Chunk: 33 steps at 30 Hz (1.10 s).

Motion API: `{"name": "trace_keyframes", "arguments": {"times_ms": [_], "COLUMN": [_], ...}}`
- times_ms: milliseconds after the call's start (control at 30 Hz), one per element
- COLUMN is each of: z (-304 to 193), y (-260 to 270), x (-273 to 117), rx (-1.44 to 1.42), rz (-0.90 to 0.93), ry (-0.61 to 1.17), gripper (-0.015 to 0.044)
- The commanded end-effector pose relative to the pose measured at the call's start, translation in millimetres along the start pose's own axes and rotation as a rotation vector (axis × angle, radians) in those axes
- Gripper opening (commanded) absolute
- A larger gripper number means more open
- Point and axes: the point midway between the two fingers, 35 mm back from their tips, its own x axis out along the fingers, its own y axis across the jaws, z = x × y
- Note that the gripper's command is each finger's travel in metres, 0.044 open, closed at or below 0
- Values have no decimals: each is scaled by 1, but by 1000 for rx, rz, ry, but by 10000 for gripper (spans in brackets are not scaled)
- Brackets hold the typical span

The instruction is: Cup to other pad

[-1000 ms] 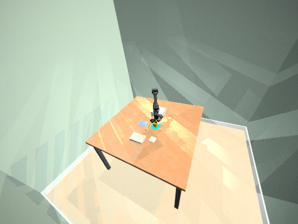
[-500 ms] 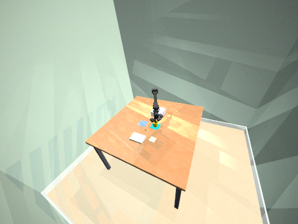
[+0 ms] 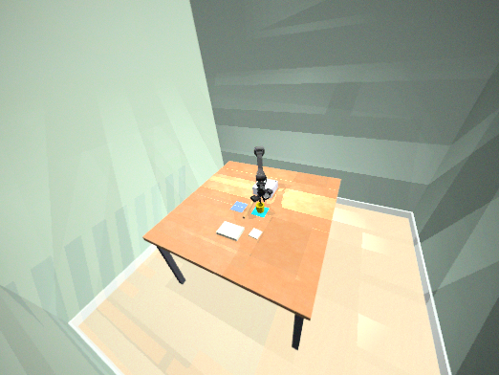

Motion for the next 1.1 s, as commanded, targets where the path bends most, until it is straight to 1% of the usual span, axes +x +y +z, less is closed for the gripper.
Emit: {"name": "trace_keyframes", "arguments": {"times_ms": [0,333,600,700,1067], "z": [2,-3,-4,-3,-5], "y": [-1,1,1,1,1], "x": [-8,-17,-14,-18,-62], "rx": [-3,-2,0,0,-2], "rz": [-3,-2,-1,-1,-2], "ry": [-11,-11,-2,-3,-9], "gripper": [147,147,356,435,440]}}
